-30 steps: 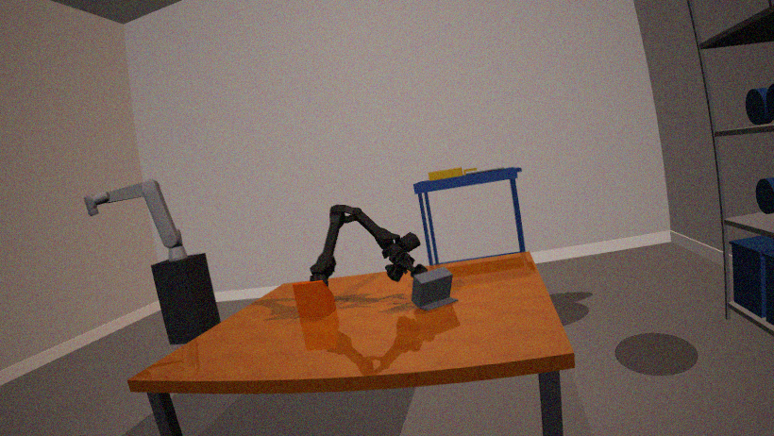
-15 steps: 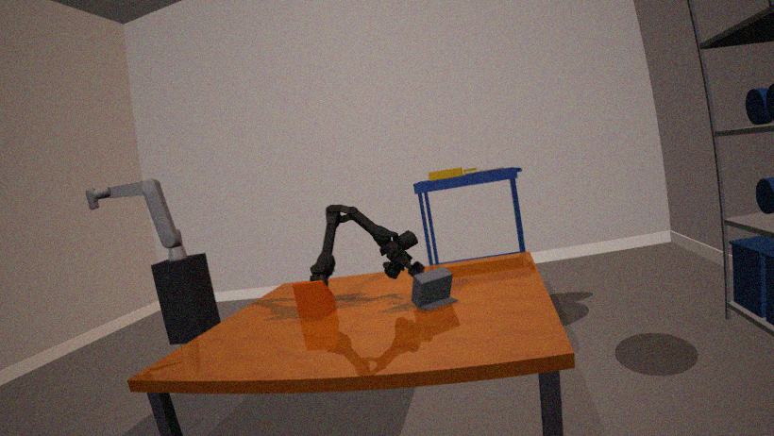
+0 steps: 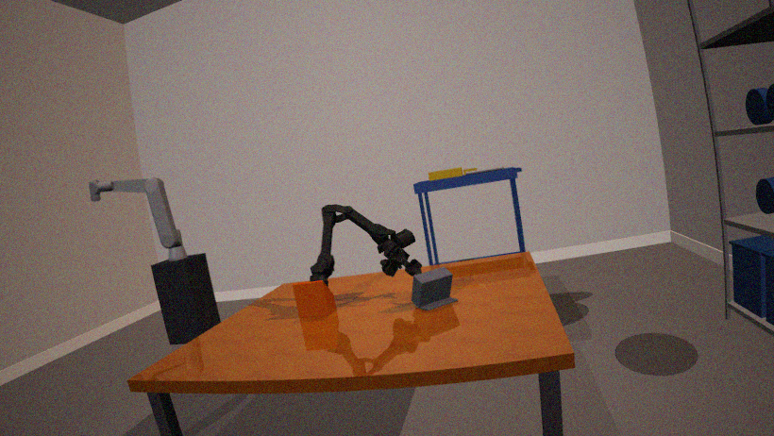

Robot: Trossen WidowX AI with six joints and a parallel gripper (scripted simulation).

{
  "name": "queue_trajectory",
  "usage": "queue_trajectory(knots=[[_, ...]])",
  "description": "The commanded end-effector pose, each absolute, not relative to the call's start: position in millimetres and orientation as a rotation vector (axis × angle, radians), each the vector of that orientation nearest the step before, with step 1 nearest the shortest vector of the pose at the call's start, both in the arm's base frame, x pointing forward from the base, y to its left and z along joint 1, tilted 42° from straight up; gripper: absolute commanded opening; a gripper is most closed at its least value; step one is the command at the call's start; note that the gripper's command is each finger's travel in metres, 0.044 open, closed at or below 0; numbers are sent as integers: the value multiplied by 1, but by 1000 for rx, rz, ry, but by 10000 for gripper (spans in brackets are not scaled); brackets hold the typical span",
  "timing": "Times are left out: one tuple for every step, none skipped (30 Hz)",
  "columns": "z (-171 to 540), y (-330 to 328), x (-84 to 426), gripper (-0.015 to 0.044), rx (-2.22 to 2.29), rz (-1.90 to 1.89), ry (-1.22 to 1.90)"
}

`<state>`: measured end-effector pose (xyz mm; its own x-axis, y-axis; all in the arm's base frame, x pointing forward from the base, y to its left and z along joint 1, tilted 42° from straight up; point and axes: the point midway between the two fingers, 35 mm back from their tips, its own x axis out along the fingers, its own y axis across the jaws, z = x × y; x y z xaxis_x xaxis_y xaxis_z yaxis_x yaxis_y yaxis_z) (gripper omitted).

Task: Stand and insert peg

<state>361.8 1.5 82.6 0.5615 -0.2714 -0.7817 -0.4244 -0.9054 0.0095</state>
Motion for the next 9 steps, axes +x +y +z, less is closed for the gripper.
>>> queue_trajectory(knots=[[89, 3, 358, 440, -2615, 1251, 592], [89, 3, 358, 440, -2615, 1251, 592], [90, 3, 358, 440, -2615, 1251, 592], [91, 3, 357, 440, -2615, 1251, 592], [92, 3, 357, 440, -2615, 1251, 592], [93, 3, 356, 440, -2615, 1251, 592], [95, 3, 355, 440, -2615, 1251, 592], [96, 3, 354, 440, -2615, 1251, 592], [97, 3, 354, 440, -2615, 1251, 592]])
